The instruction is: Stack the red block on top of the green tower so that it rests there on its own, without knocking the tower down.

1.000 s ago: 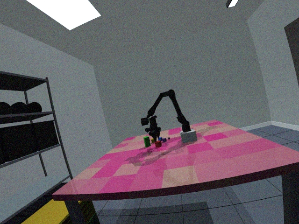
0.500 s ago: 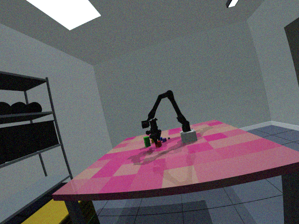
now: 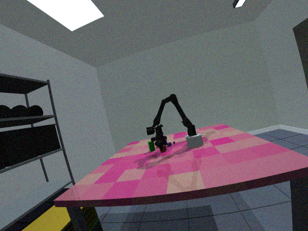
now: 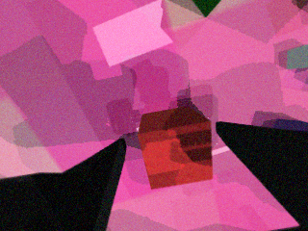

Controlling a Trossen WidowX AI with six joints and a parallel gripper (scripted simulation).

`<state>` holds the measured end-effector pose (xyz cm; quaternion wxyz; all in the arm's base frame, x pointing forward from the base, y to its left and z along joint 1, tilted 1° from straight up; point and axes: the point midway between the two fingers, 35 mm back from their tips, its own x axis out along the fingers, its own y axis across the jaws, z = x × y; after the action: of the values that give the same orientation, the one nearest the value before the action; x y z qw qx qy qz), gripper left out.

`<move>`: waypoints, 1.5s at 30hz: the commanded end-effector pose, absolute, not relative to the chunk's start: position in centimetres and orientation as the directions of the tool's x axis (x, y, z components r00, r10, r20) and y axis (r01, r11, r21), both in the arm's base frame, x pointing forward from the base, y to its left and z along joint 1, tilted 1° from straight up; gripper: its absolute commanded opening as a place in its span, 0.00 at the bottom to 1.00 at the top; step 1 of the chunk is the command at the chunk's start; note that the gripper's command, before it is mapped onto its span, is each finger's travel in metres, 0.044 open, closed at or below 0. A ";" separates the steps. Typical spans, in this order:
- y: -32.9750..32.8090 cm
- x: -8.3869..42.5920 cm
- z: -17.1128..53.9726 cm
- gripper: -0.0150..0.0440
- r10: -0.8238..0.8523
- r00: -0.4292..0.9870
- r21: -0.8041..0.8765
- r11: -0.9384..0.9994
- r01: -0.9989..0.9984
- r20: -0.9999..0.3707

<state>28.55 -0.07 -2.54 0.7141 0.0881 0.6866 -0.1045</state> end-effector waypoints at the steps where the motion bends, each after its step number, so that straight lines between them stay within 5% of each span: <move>1: 0.0 28.5 -2.8 1.00 -0.024 0.035 -0.014 0.964 0.264 -0.999; 12: 0.0 28.5 -2.8 1.00 -0.024 0.035 -0.014 0.964 0.264 -0.999; 21: 0.0 28.5 -2.8 0.60 -0.024 0.035 -0.014 0.964 0.264 -0.999; 28: 0.0 28.5 -2.8 0.52 -0.024 0.035 -0.014 0.964 0.264 -0.999; 34: 0.0 28.5 -1.2 0.25 -0.024 0.035 -0.014 0.964 0.264 -0.999; 45: 0.1 28.3 4.4 0.25 -0.024 0.036 -0.014 0.964 0.264 -0.999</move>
<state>28.11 0.04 2.71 0.7107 0.0869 0.6904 -0.1031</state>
